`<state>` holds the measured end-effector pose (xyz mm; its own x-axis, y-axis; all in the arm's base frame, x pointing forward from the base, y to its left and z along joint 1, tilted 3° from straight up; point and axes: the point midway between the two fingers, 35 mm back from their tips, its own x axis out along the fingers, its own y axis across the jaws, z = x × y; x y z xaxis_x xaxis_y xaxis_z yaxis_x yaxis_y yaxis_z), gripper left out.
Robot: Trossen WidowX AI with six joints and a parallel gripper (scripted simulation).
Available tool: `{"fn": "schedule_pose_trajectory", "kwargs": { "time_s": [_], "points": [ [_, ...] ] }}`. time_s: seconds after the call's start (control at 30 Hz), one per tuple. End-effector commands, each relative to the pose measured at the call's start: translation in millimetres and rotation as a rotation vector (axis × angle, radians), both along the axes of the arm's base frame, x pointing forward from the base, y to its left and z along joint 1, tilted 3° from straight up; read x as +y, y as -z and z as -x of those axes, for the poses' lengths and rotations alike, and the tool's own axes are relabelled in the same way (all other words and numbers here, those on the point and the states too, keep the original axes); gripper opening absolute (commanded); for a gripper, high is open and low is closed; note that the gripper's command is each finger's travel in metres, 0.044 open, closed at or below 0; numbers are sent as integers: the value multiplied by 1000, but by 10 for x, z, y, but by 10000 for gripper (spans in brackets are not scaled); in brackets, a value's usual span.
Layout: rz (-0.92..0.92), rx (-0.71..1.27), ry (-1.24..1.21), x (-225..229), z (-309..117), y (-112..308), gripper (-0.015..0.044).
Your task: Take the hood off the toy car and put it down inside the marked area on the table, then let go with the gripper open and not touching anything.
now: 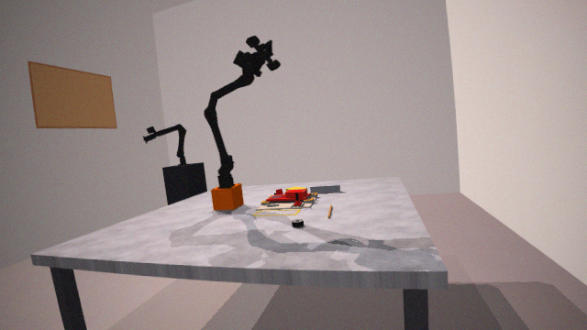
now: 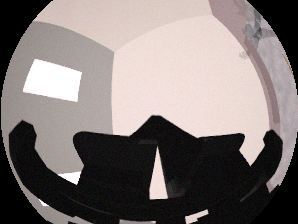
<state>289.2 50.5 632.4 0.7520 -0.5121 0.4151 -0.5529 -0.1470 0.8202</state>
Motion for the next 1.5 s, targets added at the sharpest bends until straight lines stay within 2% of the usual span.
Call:
{"fn": "schedule_pose_trajectory", "kwargs": {
  "time_s": [0.0, 0.1, 0.33, 0.53, 0.7, 1.03, 1.27, 1.47],
  "points": [
    [6, 3, -1, 6, -12, 7, 26],
    [85, 48, -15, 95, -187, 115, 105],
    [405, 316, -36, 478, -782, 691, 289],
    [534, 472, -55, 598, -1061, 1126, 440],
    [693, 622, -89, 722, -1296, 1557, 440],
    [1120, 1012, -259, 927, -1670, 2844, 440],
    [1369, 1272, -464, 944, -1657, 3819, 440],
    [1537, 1479, -697, 869, -1442, 4604, 440]
  ]
}}
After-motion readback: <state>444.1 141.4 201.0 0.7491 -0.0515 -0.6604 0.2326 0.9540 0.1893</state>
